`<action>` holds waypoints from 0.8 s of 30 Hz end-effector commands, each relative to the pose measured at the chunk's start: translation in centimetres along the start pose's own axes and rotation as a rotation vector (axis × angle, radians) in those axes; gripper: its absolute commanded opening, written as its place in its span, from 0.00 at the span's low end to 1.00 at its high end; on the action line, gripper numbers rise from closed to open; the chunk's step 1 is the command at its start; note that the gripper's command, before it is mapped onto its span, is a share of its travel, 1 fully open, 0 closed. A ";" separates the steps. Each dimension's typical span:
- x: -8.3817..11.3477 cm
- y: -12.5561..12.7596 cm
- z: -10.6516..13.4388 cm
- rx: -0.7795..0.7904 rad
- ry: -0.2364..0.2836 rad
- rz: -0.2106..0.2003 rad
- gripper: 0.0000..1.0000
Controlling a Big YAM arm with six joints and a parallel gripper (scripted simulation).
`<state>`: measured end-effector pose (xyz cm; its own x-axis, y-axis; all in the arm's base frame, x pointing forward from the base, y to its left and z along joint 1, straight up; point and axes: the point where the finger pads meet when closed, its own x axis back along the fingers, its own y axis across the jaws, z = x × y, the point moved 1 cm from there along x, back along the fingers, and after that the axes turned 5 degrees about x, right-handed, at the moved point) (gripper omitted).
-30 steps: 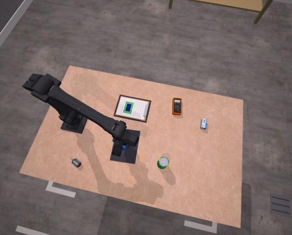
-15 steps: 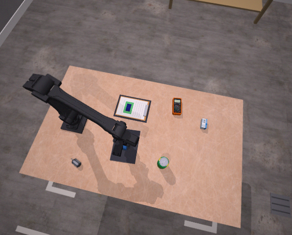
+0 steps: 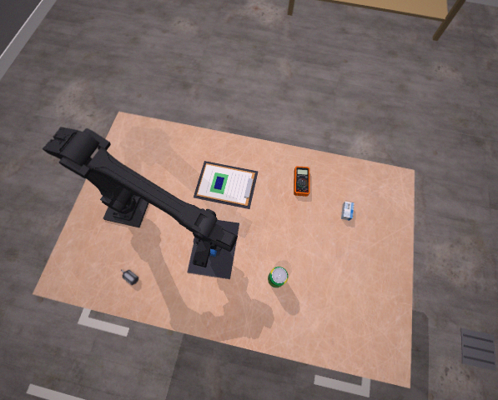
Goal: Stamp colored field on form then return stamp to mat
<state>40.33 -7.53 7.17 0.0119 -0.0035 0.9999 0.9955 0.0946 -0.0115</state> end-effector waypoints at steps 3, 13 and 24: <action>0.6 1.0 0.0 0.001 -0.012 -0.039 0.28; -0.4 1.1 0.1 0.001 -0.006 -0.019 0.28; -0.6 0.3 0.4 0.002 -0.005 -0.015 0.28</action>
<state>40.38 -7.49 6.53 0.0055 -0.0023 1.0000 0.9955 0.0948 -0.0053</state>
